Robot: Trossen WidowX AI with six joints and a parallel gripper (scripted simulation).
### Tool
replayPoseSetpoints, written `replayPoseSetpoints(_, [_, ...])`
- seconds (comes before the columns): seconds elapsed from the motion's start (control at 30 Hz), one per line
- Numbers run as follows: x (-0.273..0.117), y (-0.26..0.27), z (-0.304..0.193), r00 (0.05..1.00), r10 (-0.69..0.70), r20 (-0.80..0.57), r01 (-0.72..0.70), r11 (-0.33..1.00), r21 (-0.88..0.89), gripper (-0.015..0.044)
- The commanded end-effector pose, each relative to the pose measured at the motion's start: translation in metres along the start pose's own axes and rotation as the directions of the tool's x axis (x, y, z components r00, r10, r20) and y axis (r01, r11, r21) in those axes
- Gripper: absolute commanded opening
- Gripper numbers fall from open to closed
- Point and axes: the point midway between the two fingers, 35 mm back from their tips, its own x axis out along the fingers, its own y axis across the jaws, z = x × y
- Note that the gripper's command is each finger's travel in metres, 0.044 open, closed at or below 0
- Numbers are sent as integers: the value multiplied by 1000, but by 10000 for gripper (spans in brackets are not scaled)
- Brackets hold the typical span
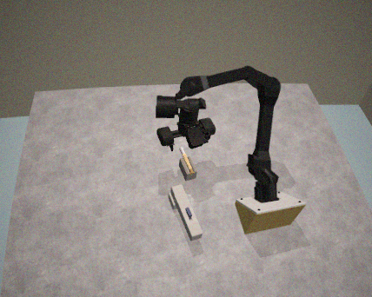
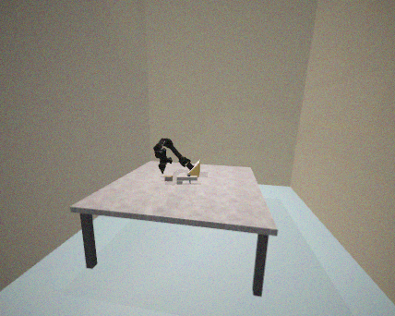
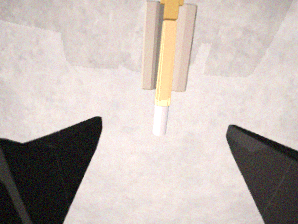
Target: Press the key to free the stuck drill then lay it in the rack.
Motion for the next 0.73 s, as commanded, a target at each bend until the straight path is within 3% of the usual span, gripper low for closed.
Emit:
replayPoseSetpoints(0.0, [0,-3,3,1000,-13,-2,13,1000,-9,440])
replayPoseSetpoints(0.33, [-55,-71,67,948,-317,-31,301,925,-229,440])
replayPoseSetpoints(0.6, [-132,-103,159,794,-608,-13,512,679,-526,440])
replayPoseSetpoints(0.7, [-157,-98,191,725,-688,41,594,594,-542,440])
